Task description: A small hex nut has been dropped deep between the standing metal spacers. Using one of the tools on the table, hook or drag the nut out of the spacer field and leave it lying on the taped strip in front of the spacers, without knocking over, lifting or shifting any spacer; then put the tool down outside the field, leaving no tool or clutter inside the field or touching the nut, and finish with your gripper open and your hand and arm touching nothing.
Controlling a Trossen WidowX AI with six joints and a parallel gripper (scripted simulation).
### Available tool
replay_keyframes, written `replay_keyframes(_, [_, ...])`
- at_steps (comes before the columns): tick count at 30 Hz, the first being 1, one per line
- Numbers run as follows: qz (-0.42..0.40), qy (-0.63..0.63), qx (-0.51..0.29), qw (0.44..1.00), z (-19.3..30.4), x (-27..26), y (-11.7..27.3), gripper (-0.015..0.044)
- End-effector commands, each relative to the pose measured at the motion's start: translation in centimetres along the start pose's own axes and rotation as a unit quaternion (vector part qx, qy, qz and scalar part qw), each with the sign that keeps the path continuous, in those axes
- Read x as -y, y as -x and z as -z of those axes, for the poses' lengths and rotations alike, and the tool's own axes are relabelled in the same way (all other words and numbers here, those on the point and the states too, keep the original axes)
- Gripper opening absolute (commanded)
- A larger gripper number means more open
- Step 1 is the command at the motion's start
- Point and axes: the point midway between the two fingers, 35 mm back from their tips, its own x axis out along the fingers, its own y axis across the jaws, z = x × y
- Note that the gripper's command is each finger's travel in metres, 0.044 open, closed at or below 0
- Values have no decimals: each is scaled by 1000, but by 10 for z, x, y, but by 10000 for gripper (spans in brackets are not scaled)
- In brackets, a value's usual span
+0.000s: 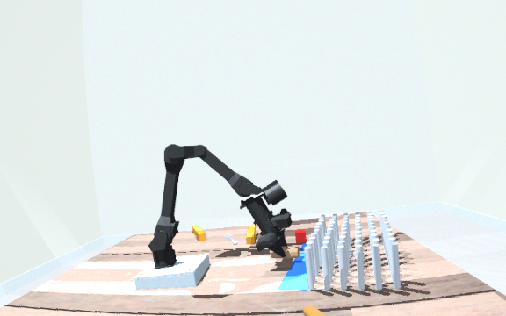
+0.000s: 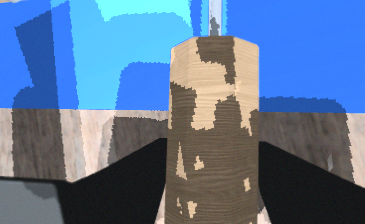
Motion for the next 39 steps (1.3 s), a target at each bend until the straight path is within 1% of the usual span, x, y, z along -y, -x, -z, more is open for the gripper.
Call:
replay_keyframes(1, [0, 1, 4, 1000, -1, 0, 3, 0])
replay_keyframes(22, [0, 1, 3, 1000, 7, 3, -14, 0])
replay_keyframes(39, [0, 0, 3, 1000, 15, 0, -11, 0])
